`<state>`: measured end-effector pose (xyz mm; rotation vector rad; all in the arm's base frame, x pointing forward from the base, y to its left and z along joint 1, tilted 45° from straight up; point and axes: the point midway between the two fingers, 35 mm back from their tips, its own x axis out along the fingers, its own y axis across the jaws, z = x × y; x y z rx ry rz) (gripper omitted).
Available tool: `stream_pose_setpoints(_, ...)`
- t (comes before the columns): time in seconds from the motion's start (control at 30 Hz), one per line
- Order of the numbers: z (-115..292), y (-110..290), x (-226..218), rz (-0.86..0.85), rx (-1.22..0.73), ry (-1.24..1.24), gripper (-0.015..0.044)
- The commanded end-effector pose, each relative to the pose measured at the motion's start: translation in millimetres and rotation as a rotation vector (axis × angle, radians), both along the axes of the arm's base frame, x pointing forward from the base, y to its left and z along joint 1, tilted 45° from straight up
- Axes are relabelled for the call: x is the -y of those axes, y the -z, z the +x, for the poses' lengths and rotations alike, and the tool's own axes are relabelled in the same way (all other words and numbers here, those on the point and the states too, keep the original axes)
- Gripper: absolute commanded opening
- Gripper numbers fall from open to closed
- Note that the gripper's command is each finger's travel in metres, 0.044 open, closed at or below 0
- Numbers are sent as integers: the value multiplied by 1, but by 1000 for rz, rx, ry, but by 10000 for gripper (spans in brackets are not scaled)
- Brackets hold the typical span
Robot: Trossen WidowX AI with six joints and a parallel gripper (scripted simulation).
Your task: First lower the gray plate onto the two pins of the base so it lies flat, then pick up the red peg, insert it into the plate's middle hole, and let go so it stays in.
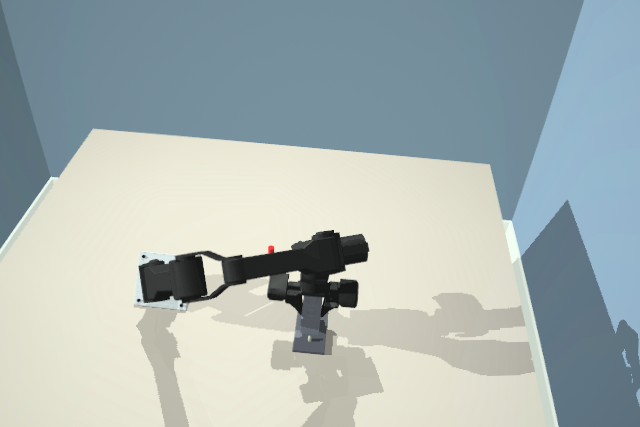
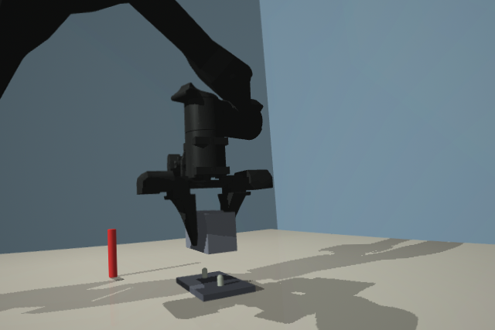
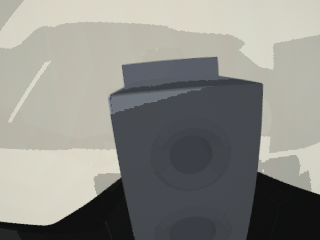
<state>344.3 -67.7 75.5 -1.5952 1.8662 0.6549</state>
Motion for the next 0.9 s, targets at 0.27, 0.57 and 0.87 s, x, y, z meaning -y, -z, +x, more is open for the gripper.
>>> stream_pose_setpoints(0.27, 0, -2, 0, -2, 4, -4, 0)
stream_pose_setpoints(0.57, 0, -2, 0, -2, 4, -4, 0)
stream_pose_setpoints(0.87, 0, 2, 5, -2, 4, -4, 0)
